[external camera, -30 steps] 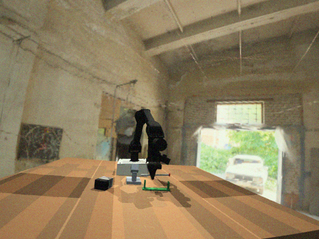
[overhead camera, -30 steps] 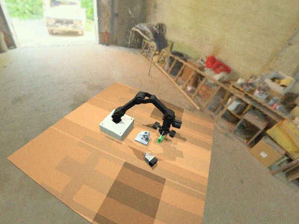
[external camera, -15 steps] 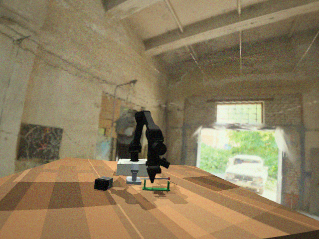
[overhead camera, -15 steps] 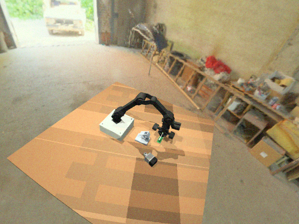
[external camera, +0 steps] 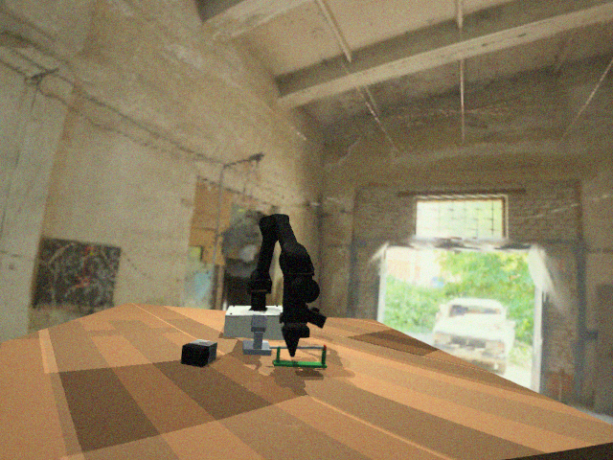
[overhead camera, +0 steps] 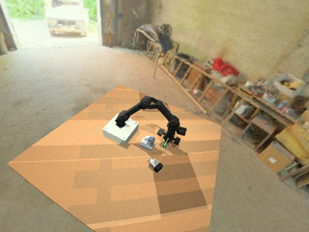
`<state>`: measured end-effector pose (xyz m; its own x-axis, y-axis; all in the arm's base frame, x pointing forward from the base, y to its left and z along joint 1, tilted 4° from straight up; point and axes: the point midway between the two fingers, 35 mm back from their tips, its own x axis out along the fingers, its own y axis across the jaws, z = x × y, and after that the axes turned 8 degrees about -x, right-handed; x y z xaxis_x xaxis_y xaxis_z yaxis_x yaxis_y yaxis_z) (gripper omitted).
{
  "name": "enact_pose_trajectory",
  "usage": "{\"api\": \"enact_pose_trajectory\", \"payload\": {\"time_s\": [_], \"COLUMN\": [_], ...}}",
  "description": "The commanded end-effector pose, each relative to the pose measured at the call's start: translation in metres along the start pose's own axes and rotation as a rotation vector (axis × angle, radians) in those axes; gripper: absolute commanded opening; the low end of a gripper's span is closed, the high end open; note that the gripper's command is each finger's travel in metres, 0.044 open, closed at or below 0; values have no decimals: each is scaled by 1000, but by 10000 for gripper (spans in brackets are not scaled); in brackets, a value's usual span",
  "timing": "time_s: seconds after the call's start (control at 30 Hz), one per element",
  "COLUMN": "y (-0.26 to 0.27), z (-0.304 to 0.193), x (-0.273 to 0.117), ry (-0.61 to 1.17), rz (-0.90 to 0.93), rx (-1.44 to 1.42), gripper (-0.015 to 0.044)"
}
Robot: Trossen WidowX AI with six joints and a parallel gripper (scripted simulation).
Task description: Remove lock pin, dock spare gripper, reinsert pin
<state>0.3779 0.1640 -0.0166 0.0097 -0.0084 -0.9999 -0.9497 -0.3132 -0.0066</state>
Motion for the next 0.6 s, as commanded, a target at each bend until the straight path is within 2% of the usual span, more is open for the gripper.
{"api": "enact_pose_trajectory", "payload": {"time_s": [0.0, 0.57], "y": [1, 0], "z": [0, 0], "x": [5, 1], "ry": [1, 0], "rz": [2, -2], "rx": [-7, 0], "gripper": [0, 0]}}
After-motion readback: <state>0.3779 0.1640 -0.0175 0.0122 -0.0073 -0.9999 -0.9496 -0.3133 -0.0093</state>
